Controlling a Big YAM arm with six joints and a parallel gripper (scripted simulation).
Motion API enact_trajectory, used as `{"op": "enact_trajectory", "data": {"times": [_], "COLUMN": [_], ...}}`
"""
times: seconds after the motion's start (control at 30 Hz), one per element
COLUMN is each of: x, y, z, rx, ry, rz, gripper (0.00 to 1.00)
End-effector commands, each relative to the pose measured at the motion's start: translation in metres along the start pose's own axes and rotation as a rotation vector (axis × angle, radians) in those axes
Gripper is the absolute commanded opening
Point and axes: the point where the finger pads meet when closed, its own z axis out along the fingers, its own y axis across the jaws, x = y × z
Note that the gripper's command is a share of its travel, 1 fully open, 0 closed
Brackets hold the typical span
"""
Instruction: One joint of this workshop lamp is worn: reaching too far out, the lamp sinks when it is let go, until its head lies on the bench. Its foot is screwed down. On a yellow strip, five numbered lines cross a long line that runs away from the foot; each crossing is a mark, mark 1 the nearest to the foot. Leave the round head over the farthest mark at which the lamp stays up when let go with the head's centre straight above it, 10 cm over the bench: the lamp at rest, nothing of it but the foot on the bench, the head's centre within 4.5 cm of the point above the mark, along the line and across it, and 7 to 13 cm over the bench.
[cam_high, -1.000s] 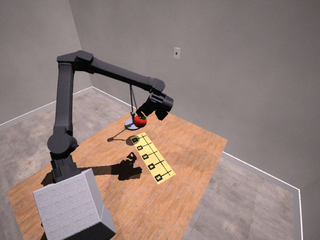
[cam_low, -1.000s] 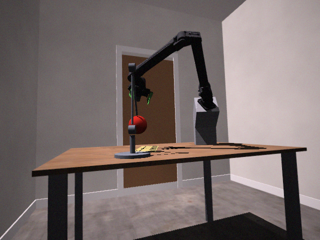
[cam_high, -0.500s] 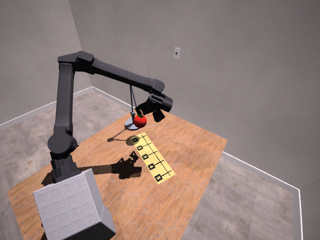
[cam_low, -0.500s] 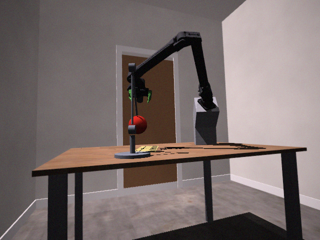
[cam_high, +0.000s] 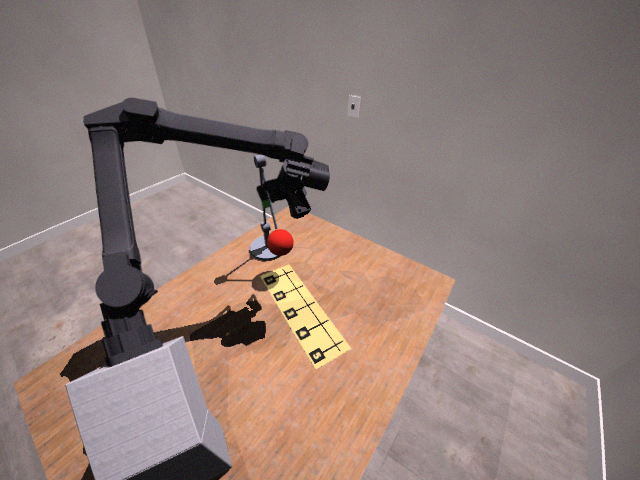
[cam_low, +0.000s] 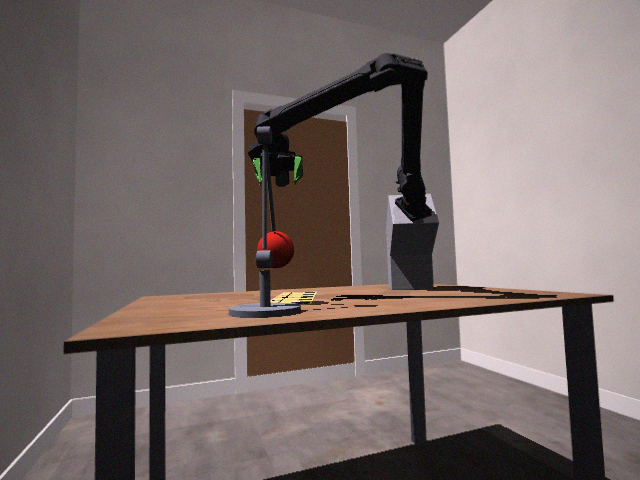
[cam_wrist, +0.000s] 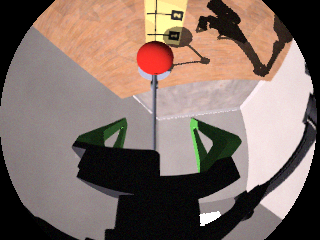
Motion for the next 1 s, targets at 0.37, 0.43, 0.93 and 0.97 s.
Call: {"op": "enact_trajectory", "data": {"times": [0.37,0.43,0.93,0.97], "x": [0.006,0.005,-0.003,-0.003], "y": [0.006,0.006,0.007,0.007], "z": [-0.002,0.003,0.038,0.04], "rx": [-0.042,-0.04,-0.021,-0.016], "ry": [-0.031,-0.029,-0.018,-0.017], "rz": [0.038,0.038,0.039,0.038], "gripper": [1.0,1.0,1.0,1.0]}}
